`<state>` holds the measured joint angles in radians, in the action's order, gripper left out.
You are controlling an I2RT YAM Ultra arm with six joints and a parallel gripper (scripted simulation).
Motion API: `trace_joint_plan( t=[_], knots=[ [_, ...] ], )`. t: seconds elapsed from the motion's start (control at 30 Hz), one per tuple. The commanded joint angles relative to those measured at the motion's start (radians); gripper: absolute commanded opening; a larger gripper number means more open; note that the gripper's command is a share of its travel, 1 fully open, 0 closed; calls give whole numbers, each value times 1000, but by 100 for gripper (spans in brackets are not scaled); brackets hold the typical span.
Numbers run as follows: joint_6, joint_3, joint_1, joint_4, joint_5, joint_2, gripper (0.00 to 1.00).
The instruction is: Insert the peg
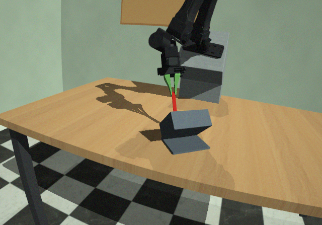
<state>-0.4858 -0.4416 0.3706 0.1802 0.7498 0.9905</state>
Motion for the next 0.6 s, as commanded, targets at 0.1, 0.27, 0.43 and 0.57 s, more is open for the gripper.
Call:
trace_joint_plan(
  t=[0.1, 0.27, 0.43, 0.57],
  knots=[
    [-30, 27, 52, 66, 94, -32, 0],
    [-39, 35, 72, 84, 123, -37, 0],
    [-53, 48, 105, 114, 172, -45, 0],
    [-64, 57, 132, 137, 209, -53, 0]
  ],
)
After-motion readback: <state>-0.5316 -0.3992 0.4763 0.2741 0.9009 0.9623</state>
